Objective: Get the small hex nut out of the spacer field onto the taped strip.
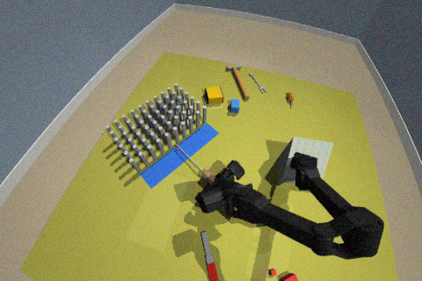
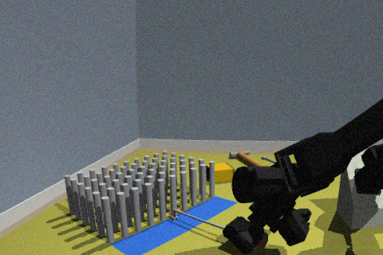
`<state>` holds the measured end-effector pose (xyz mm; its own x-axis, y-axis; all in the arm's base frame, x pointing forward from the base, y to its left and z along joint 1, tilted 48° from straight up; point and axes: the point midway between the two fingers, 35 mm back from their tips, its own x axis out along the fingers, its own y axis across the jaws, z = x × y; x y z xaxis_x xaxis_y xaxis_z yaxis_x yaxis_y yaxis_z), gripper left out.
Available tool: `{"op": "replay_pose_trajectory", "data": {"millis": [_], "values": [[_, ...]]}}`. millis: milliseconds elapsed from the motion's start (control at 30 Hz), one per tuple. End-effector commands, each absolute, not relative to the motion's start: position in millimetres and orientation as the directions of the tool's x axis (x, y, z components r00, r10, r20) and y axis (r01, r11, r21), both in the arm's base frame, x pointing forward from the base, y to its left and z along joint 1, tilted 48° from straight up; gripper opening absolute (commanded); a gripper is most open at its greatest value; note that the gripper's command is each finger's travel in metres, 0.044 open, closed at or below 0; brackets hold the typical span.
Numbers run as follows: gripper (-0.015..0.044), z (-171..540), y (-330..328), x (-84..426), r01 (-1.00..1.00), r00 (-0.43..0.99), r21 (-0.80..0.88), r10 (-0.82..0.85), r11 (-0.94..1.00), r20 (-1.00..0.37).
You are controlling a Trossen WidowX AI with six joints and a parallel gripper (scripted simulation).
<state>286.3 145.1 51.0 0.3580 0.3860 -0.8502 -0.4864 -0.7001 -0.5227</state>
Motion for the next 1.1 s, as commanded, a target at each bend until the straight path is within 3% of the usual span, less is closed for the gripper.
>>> {"op": "replay_pose_trajectory", "data": {"millis": [0,733,1067], "values": [[0.0,55,142,289,-0.485,0.366,-0.527,0.386,-0.698,-0.847],[0.0,80,140,255,-0.488,0.365,-0.527,0.385,-0.696,-0.847],[0.0,103,115,266,-0.488,0.36,-0.518,0.378,-0.703,-0.853]]}}
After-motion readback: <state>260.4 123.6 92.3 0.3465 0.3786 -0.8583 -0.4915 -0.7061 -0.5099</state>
